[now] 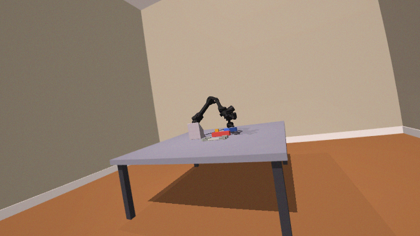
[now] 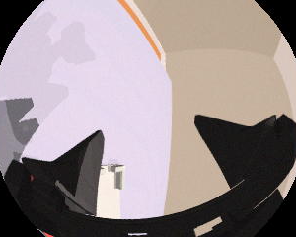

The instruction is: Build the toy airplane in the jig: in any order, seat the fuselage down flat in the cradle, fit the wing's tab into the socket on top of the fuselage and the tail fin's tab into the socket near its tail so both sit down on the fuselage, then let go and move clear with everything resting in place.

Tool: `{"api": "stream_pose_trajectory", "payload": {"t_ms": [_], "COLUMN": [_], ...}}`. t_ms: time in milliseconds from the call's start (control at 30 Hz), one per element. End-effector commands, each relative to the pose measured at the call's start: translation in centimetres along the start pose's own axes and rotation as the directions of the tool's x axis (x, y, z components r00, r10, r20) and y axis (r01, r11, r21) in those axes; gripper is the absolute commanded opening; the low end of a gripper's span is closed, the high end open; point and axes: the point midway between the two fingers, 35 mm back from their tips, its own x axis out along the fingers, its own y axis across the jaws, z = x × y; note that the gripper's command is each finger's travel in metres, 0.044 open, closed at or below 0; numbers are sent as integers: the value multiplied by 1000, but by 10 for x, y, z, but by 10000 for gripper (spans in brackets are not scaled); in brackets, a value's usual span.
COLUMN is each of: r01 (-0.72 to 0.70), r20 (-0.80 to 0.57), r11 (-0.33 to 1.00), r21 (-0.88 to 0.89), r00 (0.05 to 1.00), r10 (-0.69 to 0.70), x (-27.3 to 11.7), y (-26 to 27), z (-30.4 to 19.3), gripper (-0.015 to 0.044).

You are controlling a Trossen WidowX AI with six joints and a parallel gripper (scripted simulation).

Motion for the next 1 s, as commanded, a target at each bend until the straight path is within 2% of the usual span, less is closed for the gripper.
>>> {"api": "stream_pose_trajectory", "payload": {"t_ms": [0, 233, 467, 833, 967], "r01": [-460, -595, -644, -644, -645], "r20": [-234, -222, -109, -106, -105], "r11": [859, 671, 427, 423, 421], "r21": [225, 443, 635, 638, 638], "r00": [831, 652, 473, 470, 469], "r10": [506, 725, 874, 876, 877], "x": [-46, -90, -138, -137, -115], "y": [26, 37, 41, 44, 85], "z": [-65, -79, -76, -76, -81], "gripper": [440, 440, 440, 440, 440]}}
